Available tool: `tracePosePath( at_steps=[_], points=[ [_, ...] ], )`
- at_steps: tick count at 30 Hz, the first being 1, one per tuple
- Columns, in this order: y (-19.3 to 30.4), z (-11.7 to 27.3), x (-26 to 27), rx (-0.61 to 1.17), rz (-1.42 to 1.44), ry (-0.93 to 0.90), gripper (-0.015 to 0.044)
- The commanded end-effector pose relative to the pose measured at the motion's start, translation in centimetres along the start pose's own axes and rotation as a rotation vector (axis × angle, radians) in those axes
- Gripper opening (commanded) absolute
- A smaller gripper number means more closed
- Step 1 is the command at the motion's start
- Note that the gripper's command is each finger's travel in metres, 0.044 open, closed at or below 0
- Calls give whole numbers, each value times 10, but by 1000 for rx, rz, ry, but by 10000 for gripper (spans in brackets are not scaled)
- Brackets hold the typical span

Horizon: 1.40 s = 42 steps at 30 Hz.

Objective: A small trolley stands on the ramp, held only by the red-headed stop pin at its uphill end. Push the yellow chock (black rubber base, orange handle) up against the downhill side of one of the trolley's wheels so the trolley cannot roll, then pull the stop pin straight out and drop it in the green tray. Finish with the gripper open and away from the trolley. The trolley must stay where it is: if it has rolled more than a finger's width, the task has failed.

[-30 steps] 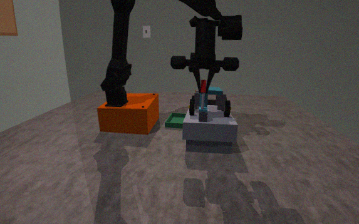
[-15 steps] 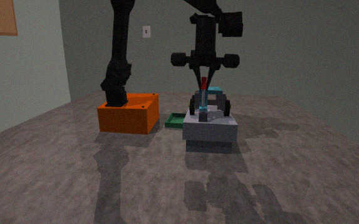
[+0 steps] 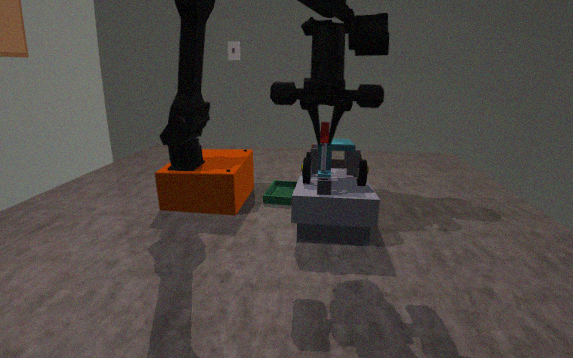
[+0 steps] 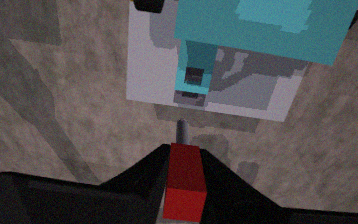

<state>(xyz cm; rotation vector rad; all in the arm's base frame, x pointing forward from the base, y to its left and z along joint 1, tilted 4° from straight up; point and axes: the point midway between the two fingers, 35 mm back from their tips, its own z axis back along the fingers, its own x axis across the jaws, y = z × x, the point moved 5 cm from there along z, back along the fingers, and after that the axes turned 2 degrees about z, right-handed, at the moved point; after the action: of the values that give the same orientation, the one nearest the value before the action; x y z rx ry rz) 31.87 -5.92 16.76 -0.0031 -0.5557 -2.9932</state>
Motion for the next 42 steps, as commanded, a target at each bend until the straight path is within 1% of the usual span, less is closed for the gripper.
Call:
tracePosePath(
  at_steps=[1,9,32,37,42],
  points=[
    [7,1,-1,6,2,8,0],
    [14,1,2,6,2,8,0],
    [12,-2,80,6,4,3,0],
    [11,-3,83,6,4,3,0],
    [-5,0,80,5,4,3,0]
  ],
)
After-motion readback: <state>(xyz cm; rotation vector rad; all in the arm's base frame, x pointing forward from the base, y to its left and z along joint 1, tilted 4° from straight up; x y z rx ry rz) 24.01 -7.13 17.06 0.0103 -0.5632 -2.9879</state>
